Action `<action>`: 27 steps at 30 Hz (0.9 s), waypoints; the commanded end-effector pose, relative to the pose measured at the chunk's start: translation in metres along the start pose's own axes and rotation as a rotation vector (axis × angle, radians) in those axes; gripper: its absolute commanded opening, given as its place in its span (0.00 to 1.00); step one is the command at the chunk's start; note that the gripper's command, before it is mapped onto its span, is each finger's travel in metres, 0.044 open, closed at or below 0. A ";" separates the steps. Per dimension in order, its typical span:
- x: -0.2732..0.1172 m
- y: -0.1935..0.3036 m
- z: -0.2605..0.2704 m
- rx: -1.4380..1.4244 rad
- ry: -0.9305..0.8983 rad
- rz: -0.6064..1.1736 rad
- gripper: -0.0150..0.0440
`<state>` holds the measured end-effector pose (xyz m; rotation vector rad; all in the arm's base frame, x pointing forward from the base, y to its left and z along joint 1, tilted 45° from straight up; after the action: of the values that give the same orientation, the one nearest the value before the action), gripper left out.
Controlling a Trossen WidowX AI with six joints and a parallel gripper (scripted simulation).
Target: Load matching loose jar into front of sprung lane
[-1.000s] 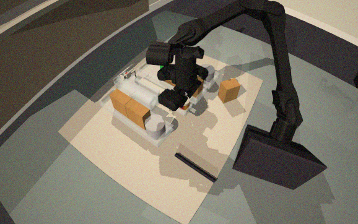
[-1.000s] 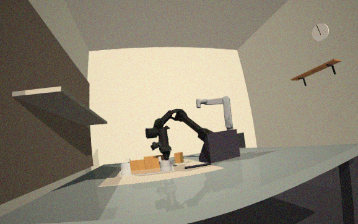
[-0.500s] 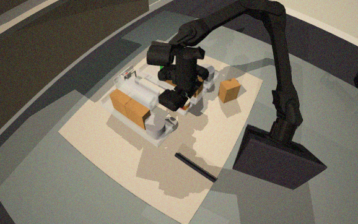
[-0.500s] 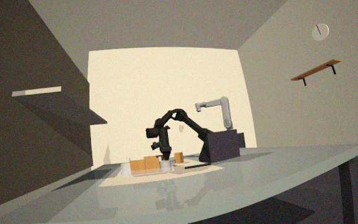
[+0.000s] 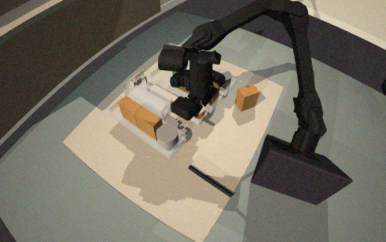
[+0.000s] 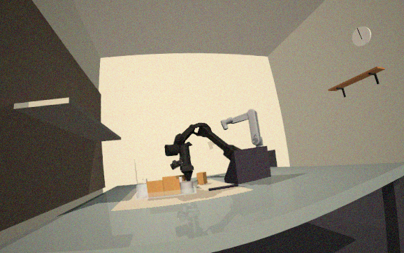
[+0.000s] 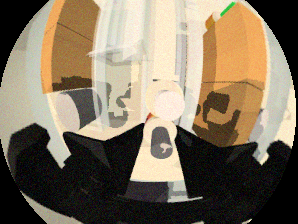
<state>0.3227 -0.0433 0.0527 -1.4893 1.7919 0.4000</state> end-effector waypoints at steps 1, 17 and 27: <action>0.000 0.000 0.000 0.003 0.002 -0.001 0.70; -0.020 0.002 0.000 0.003 0.001 -0.001 0.72; -0.022 0.034 -0.001 0.001 0.000 0.001 0.72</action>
<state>0.3007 -0.0228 0.0635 -1.4921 1.7946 0.3955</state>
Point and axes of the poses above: the point midway between the two fingers, 35 mm back from their tips, its own x axis out along the fingers, its own z axis across the jaws, y = z × x, the point moved 4 cm from there along -x, back along the fingers, and after that the axes turned 6 degrees about x, right-handed, at the moved point
